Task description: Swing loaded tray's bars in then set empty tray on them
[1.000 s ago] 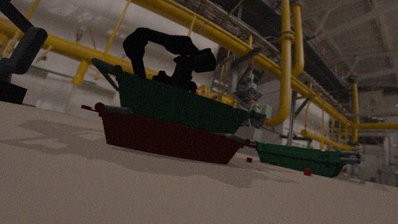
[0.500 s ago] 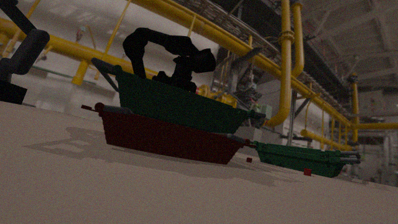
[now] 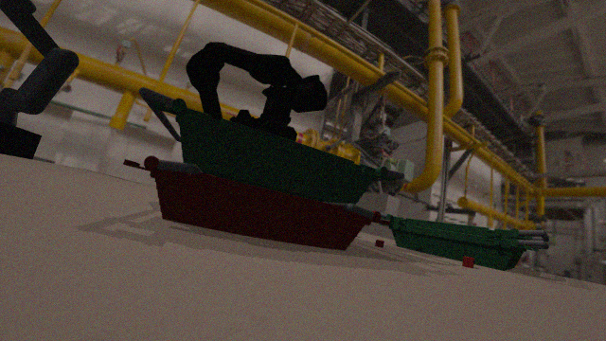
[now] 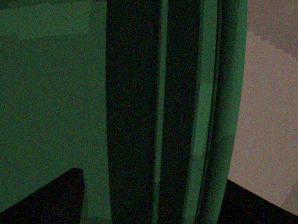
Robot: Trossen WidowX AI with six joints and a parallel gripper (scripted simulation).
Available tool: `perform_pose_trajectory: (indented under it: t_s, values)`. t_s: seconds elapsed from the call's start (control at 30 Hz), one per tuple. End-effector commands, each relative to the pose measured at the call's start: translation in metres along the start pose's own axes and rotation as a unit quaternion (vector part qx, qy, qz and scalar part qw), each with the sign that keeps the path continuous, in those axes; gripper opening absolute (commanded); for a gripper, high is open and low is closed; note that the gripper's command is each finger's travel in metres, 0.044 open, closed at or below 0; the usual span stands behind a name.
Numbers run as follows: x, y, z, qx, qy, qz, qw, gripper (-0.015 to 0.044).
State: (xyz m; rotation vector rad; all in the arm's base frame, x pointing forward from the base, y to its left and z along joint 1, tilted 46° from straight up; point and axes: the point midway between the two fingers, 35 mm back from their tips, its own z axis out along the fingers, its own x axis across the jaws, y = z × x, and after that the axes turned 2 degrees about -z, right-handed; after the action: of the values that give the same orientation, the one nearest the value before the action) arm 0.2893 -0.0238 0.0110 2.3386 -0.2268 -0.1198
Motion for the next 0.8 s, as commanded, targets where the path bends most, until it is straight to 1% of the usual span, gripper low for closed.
perform_pose_trajectory:
  t_s: [0.0, 0.33, 0.6, 0.77]
  values:
    - [0.000, 0.000, 0.000, 0.001, -0.001, 0.002, 1.000, 0.0293]
    - [0.000, 0.000, 0.000, 0.001, -0.001, 0.002, 1.000, 0.0440]
    - [0.001, 0.000, -0.003, 0.000, 0.000, 0.000, 1.000, 0.0440]
    - [0.004, -0.002, -0.023, 0.002, 0.002, -0.004, 1.000, 0.0440]
